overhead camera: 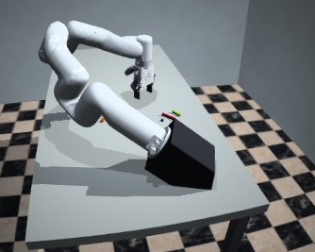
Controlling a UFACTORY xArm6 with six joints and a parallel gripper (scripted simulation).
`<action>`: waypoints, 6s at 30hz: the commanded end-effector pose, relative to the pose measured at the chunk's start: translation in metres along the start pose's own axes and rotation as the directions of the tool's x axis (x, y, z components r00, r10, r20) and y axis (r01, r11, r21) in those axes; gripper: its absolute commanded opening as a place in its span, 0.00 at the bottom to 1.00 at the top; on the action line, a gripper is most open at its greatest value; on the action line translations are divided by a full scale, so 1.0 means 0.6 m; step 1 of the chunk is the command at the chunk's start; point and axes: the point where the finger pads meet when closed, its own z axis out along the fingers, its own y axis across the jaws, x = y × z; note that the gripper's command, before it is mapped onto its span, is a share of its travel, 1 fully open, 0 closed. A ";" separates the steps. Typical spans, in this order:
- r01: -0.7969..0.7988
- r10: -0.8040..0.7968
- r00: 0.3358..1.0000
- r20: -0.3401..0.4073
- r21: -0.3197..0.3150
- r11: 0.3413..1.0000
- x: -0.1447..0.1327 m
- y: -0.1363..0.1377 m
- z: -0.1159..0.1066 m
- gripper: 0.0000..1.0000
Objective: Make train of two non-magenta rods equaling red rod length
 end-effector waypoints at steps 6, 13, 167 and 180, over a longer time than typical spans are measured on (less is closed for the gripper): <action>-0.295 0.295 0.956 0.008 -0.012 0.956 0.077 -0.061 -0.007 1.00; -0.465 0.465 0.885 0.006 -0.014 0.885 0.119 -0.105 -0.009 1.00; -0.905 0.905 0.425 -0.002 -0.001 0.425 0.232 -0.278 0.073 0.24; -0.905 0.905 0.425 -0.002 -0.001 0.425 0.232 -0.278 0.073 0.24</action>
